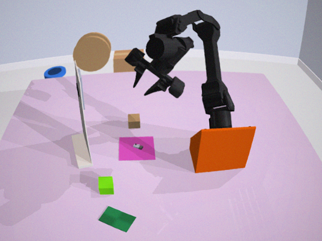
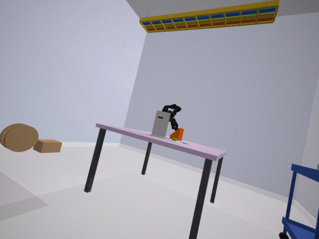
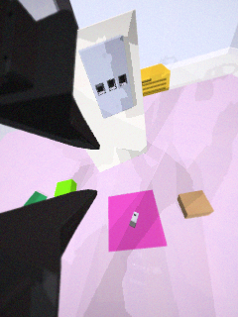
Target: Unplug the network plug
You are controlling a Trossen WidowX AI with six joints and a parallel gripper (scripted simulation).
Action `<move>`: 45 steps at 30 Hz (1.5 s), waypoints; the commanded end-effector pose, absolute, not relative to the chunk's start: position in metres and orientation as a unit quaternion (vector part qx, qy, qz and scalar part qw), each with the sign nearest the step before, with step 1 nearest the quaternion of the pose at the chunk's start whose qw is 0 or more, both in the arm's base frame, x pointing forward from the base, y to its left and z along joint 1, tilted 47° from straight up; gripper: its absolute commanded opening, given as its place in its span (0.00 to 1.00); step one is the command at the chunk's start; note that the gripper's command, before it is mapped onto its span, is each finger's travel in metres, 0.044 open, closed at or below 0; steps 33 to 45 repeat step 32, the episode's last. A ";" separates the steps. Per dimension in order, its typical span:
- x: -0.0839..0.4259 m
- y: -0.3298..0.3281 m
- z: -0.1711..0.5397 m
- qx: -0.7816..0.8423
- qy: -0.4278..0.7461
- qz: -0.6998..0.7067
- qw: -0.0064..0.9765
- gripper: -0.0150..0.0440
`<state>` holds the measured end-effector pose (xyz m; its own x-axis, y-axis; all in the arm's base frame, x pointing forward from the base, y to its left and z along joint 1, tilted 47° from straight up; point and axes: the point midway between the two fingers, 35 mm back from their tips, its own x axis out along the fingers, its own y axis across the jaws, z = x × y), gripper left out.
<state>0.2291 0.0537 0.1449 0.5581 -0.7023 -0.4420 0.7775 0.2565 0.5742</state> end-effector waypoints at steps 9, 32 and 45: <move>0.229 0.055 0.147 0.391 0.045 -0.467 0.792 1.00; 0.229 0.055 0.147 0.391 0.045 -0.467 0.792 1.00; 0.229 0.055 0.147 0.391 0.045 -0.467 0.792 1.00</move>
